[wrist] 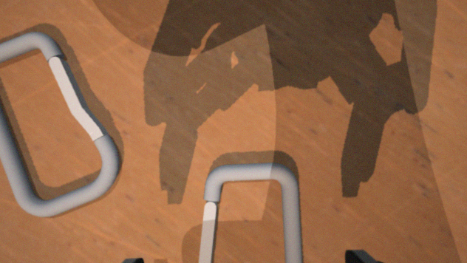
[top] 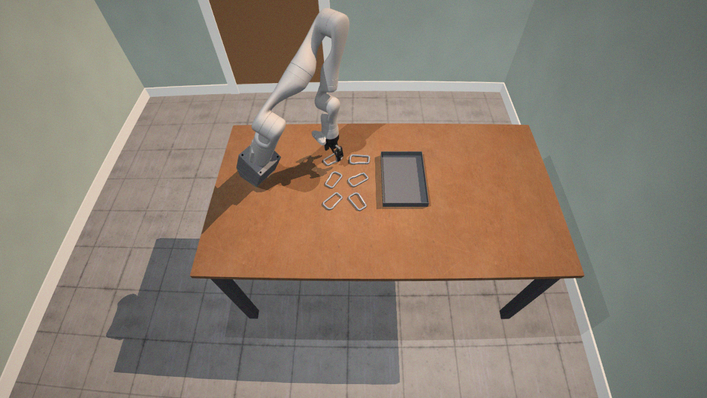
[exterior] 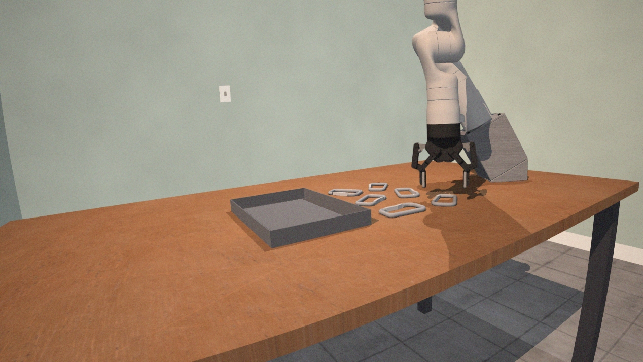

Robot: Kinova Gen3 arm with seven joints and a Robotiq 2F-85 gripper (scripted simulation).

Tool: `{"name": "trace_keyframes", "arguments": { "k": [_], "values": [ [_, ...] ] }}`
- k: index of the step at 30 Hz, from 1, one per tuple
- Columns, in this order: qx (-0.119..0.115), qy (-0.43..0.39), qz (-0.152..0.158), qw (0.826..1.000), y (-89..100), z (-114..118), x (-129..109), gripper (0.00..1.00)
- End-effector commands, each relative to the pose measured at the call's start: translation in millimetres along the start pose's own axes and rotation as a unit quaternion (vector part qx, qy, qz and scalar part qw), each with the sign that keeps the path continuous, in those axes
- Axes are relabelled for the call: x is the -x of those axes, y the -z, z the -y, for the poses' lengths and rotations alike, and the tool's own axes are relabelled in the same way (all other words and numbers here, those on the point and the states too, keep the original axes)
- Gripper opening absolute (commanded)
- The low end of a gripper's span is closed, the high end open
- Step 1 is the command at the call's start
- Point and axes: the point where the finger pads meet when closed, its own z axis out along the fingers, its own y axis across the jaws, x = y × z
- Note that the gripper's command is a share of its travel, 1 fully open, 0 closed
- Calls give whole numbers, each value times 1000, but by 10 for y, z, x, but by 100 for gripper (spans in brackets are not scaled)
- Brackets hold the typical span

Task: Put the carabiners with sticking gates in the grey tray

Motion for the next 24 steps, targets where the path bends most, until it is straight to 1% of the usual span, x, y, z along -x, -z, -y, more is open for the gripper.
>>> {"name": "trace_keyframes", "arguments": {
  "k": [1, 5, 6, 22, 23, 24],
  "values": [
    [0, 0, 0, 1000, 3, -1, 3, 100],
    [0, 0, 0, 1000, 3, -1, 3, 100],
    [0, 0, 0, 1000, -247, -10, 4, 100],
    [0, 0, 0, 1000, -247, -10, 4, 100],
    [1, 0, 2, 1000, -286, -11, 6, 100],
    [1, 0, 2, 1000, -286, -11, 6, 100]
  ]
}}
